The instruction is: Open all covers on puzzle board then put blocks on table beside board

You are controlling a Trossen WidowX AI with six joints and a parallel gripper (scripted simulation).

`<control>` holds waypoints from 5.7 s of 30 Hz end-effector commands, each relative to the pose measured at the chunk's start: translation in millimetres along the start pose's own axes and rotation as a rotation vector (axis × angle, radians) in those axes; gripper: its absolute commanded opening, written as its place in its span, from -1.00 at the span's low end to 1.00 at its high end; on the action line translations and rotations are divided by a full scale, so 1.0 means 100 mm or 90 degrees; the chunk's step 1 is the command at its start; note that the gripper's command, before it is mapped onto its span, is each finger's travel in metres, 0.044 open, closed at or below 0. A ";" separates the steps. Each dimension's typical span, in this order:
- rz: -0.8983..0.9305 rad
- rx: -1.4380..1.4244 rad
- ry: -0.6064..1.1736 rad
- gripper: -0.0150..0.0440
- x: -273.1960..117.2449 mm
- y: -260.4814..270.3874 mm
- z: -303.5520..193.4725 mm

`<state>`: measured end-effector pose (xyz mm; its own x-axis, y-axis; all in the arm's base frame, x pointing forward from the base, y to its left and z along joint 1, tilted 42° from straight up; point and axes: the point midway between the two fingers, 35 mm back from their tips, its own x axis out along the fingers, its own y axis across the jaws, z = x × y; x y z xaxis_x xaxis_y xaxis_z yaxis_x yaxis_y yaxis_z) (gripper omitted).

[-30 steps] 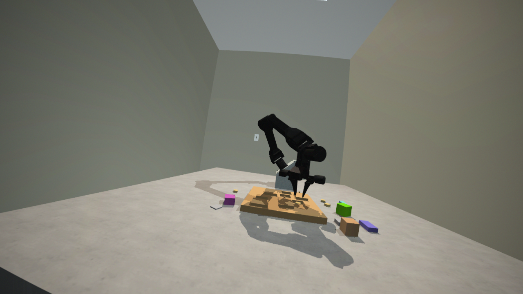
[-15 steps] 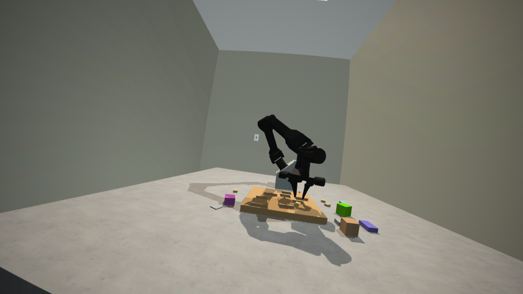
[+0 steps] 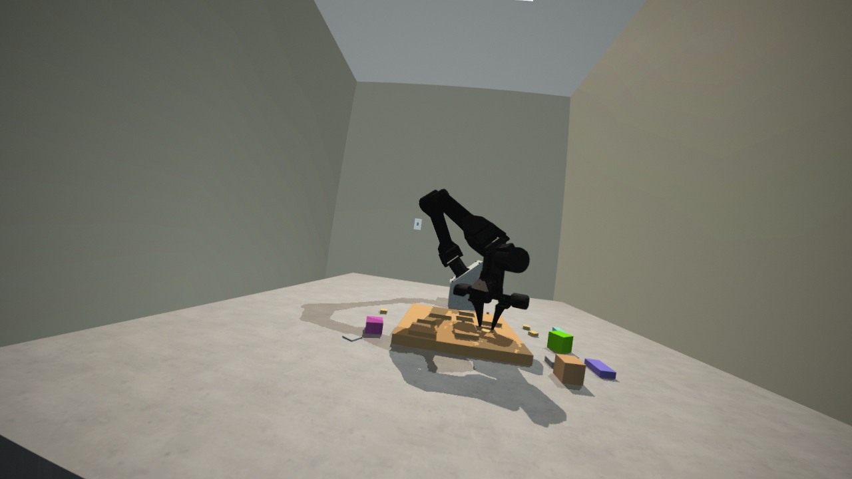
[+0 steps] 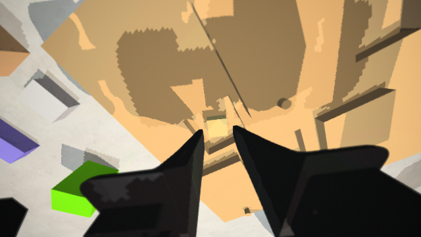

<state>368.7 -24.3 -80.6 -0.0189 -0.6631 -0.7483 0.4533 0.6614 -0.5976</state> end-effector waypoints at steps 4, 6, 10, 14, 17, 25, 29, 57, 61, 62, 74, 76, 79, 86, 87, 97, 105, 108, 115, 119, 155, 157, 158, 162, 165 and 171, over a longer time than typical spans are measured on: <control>-0.002 -0.002 -0.001 0.00 0.03 0.00 0.00; -0.002 -0.002 -0.001 0.00 0.05 0.00 0.00; -0.002 -0.002 -0.001 0.00 0.09 0.00 0.00; -0.003 -0.002 -0.002 0.00 0.12 0.00 0.00; 0.000 0.000 -0.001 -0.03 0.10 0.00 0.00; 0.000 0.000 -0.001 -0.21 0.10 0.00 0.00; 0.000 0.000 -0.001 -0.22 0.10 0.00 0.00; 0.000 -0.002 -0.001 -0.22 -0.25 0.01 0.00; -0.001 -0.002 -0.001 -0.22 -0.30 0.01 0.00; -0.001 -0.002 -0.001 -0.22 -0.31 0.01 0.00; 0.000 -0.002 0.000 -0.22 -0.54 0.01 0.00; 0.000 -0.002 0.000 -0.22 -0.60 0.01 0.00; 0.000 -0.002 0.000 -0.22 -0.67 0.01 0.00; 0.000 -0.002 0.000 -0.22 -0.84 0.01 -0.01; 0.000 -0.002 0.000 -0.22 -0.84 0.00 0.00; 0.009 -0.004 0.006 -0.22 -0.86 -0.34 0.16; 0.015 -0.004 0.009 -0.22 -0.87 -0.64 0.27; 0.017 -0.004 0.010 -0.22 -0.87 -0.76 0.30; 0.020 -0.005 0.011 -0.22 -0.87 -1.04 0.36; 0.022 -0.005 0.011 -0.22 -0.87 -1.20 0.39; 0.013 -0.004 0.004 -0.22 -0.86 -2.60 0.24; 0.011 -0.004 0.003 -0.22 -0.86 -2.67 0.22; 0.010 -0.004 0.003 -0.22 -0.86 -2.71 0.21; 0.005 -0.004 0.002 -0.22 -0.86 -2.85 0.15; 0.002 -0.004 0.001 -0.22 -0.86 -2.95 0.10; -0.006 -0.005 -0.001 -0.22 -0.87 -3.14 -0.01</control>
<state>236.1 -170.3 167.0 -0.0215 -0.6623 -0.7490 0.4450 0.6645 -0.6003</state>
